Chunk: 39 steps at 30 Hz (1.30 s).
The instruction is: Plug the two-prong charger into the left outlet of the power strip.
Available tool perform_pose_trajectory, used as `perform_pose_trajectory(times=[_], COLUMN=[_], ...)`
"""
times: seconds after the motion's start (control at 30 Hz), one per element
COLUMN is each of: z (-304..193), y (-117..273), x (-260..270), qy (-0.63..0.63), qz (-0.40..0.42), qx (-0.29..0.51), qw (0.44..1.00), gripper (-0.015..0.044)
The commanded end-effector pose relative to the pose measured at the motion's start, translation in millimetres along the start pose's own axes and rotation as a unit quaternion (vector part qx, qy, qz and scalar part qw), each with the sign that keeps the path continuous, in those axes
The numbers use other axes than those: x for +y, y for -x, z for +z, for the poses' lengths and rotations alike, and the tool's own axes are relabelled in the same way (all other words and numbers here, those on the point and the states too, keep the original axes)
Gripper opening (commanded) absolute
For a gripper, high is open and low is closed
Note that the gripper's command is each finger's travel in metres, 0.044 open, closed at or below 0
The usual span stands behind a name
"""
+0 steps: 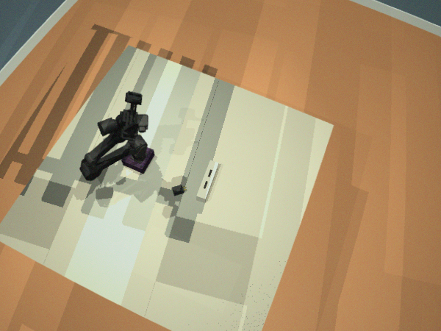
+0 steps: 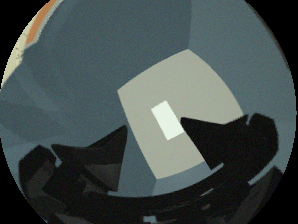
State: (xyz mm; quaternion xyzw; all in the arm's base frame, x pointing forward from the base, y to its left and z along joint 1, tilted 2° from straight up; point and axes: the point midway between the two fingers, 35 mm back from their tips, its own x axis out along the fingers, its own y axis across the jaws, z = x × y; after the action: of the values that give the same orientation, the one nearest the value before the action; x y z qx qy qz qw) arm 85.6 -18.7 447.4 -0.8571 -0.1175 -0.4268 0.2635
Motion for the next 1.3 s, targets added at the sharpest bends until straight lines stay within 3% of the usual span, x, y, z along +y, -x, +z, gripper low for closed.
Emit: perform_pose_trajectory(times=[0.0, 0.33, 0.6, 0.93, 1.27], z=[0.5, 26.9, 55.7, 101.7, 151.6], y=[-0.2, -8.8, -16.9, -24.1, -27.1], x=[-0.6, -23.7, -39.7, -50.6, -48.3], qy=[0.003, 0.154, 0.318, 0.501, 0.651], qz=[-0.001, -0.031, -0.065, -0.116, -0.175], qx=[-0.001, -0.035, -0.071, -0.119, -0.166], qw=[1.0, 0.987, 0.943, 0.849, 0.72], gripper=[0.0426, 0.044, 0.044, 0.044, 0.044])
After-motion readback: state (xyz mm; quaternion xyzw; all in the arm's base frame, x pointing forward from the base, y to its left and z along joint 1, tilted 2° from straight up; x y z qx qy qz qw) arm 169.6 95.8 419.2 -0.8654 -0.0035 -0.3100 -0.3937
